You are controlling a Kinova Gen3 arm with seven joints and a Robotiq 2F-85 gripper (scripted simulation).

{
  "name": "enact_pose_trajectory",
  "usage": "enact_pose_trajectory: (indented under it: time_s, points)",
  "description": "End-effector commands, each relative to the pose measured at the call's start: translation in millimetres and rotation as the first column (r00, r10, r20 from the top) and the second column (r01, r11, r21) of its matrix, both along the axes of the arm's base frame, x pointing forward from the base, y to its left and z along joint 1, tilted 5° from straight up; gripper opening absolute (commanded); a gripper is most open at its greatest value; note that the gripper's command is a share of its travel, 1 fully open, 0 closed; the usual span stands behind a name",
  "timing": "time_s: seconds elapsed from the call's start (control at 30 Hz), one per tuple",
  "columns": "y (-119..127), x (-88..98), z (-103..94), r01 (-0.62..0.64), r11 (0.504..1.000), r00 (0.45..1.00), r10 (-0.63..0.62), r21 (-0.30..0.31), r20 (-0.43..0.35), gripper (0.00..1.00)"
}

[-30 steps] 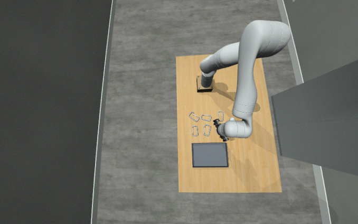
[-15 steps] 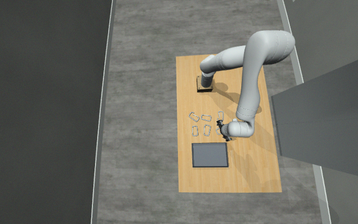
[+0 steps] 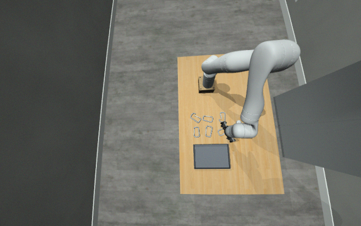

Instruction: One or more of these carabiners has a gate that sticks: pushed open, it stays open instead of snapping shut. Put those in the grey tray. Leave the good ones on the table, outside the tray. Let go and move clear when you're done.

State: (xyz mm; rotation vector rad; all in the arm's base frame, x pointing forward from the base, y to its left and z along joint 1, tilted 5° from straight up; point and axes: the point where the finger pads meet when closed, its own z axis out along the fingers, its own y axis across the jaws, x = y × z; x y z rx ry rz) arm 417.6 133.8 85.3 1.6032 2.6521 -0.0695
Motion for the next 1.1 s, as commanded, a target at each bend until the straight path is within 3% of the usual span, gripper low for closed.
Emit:
enact_pose_trajectory:
  time_s: [0.0,0.33,0.37,0.9,0.93,1.07]
  points:
    - [14,-6.2,-31.8,-0.013,1.0,1.0,0.013,-0.014,-0.018,1.0]
    - [14,-6.2,-31.8,-0.013,1.0,1.0,0.013,-0.014,-0.018,1.0]
    - [32,-8.1,-64.1,-0.015,1.0,1.0,0.014,-0.019,-0.024,1.0]
    - [32,-8.1,-64.1,-0.015,1.0,1.0,0.014,-0.019,-0.024,1.0]
    - [30,-8.0,-93.7,-0.014,1.0,1.0,0.014,-0.017,-0.022,1.0]
    - [30,-8.0,-93.7,-0.014,1.0,1.0,0.014,-0.017,-0.022,1.0]
